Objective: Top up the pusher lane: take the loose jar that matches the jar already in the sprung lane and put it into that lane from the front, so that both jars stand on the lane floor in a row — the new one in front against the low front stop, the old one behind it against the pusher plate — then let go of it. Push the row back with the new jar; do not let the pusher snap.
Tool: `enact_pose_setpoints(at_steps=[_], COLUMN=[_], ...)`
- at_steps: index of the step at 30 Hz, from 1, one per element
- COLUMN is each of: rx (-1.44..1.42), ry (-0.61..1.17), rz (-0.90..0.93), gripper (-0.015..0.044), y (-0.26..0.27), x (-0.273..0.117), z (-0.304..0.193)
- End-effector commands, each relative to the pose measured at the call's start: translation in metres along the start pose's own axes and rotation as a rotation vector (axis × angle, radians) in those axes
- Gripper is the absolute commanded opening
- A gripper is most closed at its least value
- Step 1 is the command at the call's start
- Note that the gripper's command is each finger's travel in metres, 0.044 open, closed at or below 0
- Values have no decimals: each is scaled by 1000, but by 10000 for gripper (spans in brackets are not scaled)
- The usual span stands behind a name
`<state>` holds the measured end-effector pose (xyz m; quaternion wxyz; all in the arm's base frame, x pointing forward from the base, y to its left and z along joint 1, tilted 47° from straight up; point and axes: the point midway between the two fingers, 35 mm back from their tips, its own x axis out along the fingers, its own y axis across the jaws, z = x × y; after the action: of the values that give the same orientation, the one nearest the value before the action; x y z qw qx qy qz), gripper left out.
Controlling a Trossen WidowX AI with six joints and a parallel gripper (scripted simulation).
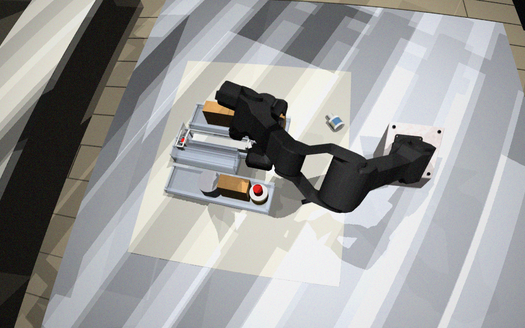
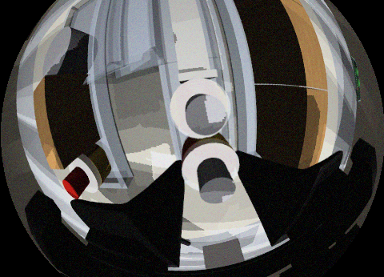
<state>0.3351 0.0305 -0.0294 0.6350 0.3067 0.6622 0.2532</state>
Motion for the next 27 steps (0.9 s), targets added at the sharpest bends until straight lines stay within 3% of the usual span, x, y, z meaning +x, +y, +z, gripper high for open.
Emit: enact_pose_setpoints(at_steps=[1,27], rx=[-10,-10], ry=[-15,-15], rz=[7,7], gripper=[0,0], y=[1,1], x=[1,9], z=[4,2])
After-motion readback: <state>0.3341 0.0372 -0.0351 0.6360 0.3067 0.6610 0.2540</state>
